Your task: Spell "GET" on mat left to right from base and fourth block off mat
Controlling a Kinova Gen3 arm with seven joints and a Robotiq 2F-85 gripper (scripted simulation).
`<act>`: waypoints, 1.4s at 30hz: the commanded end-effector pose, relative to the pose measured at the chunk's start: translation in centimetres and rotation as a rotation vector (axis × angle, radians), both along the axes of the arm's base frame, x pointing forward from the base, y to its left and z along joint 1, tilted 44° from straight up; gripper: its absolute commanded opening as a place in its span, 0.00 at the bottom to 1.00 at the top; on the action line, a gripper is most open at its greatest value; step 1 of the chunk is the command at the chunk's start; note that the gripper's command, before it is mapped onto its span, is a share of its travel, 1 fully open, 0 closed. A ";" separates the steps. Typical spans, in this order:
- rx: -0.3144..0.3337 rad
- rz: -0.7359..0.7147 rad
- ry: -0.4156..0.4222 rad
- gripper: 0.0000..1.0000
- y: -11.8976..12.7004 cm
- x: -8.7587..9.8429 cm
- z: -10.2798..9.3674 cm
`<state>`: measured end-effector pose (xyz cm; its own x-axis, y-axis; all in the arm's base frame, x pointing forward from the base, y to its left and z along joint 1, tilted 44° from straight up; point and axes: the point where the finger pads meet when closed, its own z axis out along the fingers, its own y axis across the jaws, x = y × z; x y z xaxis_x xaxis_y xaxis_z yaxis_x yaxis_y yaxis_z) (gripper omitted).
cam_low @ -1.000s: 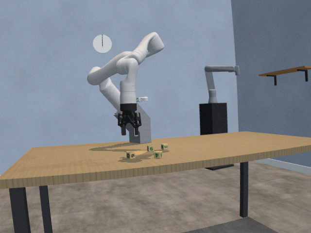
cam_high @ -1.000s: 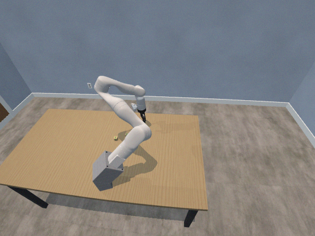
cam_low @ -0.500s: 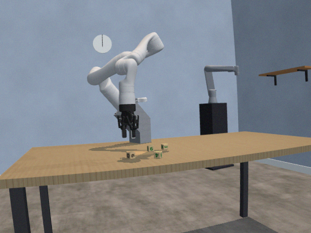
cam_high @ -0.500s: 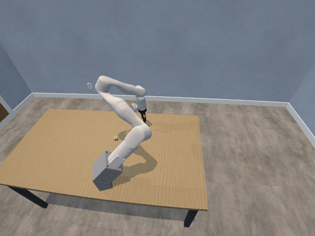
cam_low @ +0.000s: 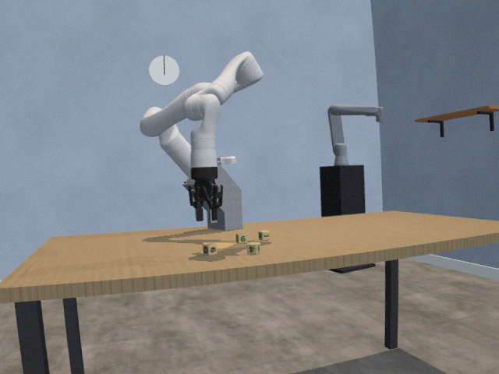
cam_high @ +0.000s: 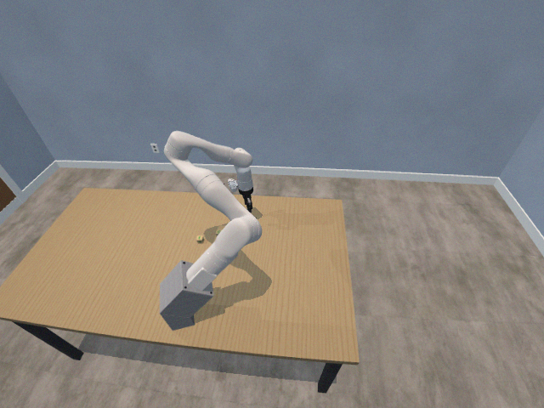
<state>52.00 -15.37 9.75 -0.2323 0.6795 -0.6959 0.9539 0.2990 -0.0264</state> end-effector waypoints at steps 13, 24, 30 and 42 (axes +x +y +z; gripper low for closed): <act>0.000 0.001 -0.001 0.67 0.1 0.0 0.0; 0.001 0.001 -0.001 0.67 -0.2 0.1 -0.2; 0.001 0.001 -0.001 0.67 -0.5 0.3 -0.6; 0.001 0.001 -0.001 0.67 -1.5 0.6 -1.7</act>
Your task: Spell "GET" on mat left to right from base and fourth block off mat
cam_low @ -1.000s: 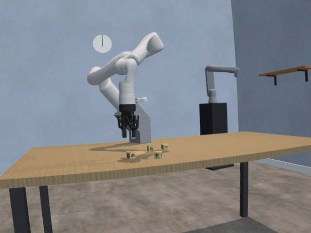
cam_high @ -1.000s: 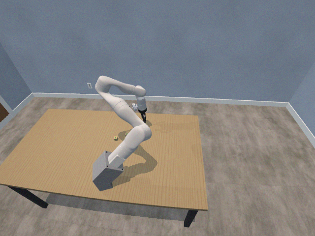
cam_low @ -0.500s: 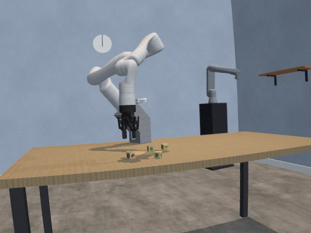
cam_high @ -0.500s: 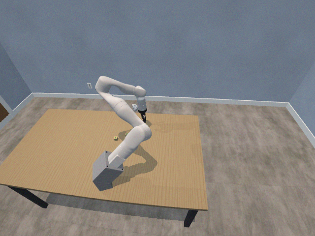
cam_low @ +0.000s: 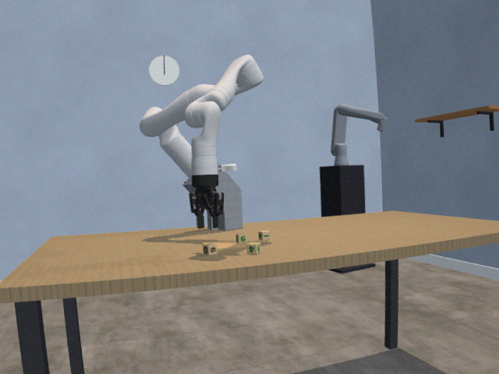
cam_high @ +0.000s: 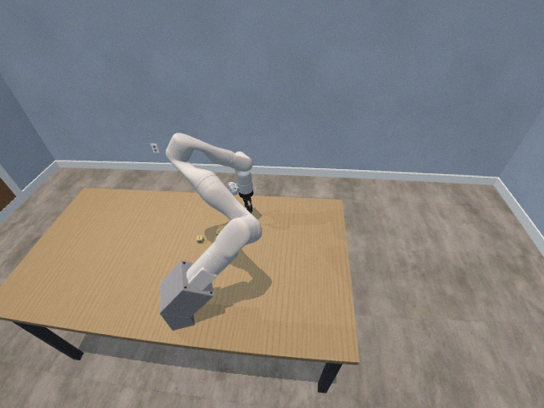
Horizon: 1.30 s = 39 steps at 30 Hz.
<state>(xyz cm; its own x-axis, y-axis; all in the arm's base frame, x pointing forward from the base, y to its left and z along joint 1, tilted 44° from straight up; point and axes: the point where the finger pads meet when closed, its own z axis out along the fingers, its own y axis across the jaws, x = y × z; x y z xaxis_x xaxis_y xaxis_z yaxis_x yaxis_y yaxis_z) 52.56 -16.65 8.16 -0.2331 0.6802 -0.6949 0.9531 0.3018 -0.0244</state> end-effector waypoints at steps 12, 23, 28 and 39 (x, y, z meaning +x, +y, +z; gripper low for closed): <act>-0.001 -0.002 0.000 0.67 -1.4 0.4 -1.4; -0.001 -0.002 0.000 0.67 -1.9 0.6 -2.0; -0.001 -0.002 0.000 0.67 -2.0 0.6 -2.1; -0.001 -0.002 0.000 0.67 -2.0 0.6 -2.1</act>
